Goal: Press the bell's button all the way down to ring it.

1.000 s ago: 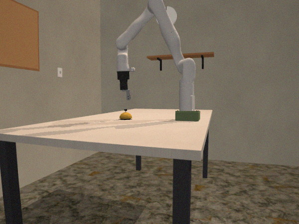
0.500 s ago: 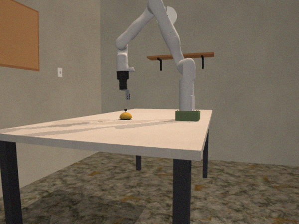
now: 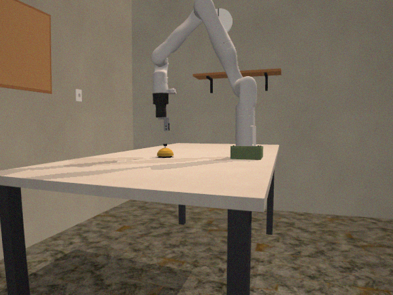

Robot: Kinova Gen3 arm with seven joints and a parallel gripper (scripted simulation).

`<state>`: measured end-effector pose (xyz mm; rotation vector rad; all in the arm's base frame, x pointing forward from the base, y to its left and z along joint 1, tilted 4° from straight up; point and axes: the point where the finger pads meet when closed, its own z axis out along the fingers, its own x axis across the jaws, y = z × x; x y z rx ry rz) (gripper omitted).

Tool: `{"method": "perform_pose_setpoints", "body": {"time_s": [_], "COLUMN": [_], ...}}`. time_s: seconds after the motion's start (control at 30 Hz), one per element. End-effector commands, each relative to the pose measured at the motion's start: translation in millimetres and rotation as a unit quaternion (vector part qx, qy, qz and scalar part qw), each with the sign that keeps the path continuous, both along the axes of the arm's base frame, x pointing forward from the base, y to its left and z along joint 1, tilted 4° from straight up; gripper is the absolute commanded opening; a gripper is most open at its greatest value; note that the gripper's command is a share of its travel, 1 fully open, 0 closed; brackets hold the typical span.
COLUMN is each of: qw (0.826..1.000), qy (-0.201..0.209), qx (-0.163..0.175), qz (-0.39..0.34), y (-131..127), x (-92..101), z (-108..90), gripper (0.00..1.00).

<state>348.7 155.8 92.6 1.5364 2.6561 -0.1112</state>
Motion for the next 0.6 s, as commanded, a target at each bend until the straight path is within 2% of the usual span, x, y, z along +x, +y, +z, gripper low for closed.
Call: {"method": "perform_pose_setpoints", "body": {"time_s": [0.0, 0.57], "qw": [1.000, 1.000], "qy": [-0.001, -0.003], "qx": [0.001, 0.011], "qz": [-0.002, -0.013], "y": [-1.1, -3.9], "x": [1.5, 9.3], "z": [0.8, 3.2], "gripper": [1.00, 1.00]}}
